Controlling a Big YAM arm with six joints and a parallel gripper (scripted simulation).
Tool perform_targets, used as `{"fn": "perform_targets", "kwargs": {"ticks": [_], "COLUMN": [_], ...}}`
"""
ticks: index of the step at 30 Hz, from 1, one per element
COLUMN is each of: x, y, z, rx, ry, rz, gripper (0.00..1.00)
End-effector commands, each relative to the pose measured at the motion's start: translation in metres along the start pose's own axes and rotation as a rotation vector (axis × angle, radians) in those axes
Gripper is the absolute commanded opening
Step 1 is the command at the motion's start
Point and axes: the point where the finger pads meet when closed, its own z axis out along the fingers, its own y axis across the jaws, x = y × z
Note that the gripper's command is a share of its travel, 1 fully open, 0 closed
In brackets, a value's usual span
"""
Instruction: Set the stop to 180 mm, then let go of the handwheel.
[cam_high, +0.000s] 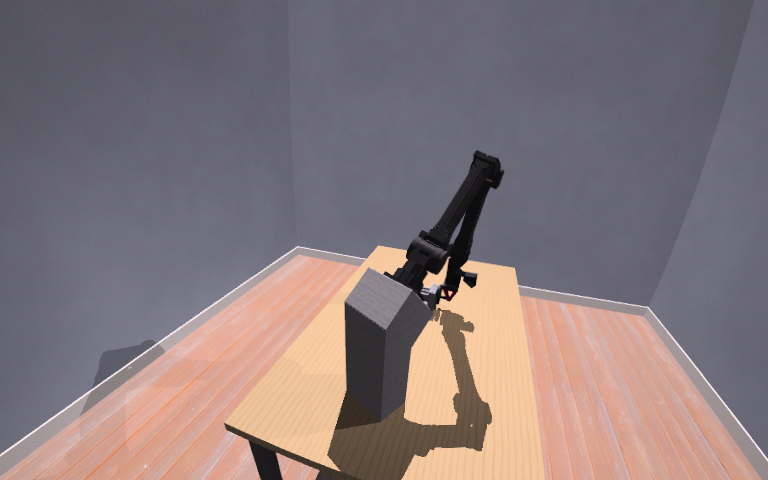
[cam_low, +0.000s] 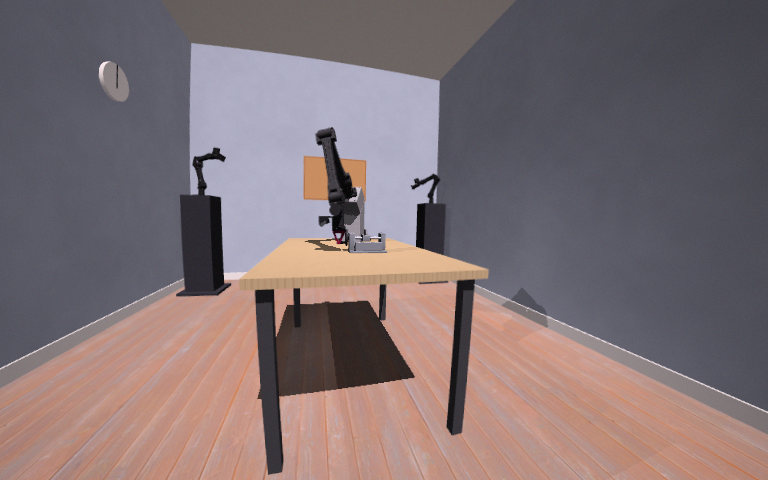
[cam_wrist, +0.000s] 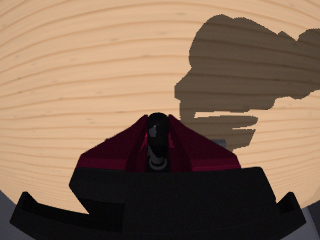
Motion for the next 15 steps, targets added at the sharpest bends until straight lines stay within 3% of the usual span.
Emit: {"fn": "perform_targets", "kwargs": {"ticks": [1,15], "x": [-0.008,-0.005], "y": [0.003,-0.019], "z": [0.012,0.018], "rx": [-0.012,0.002], "ry": [-0.015,-0.012], "rz": [0.005,0.002], "gripper": [0.06,0.06]}}
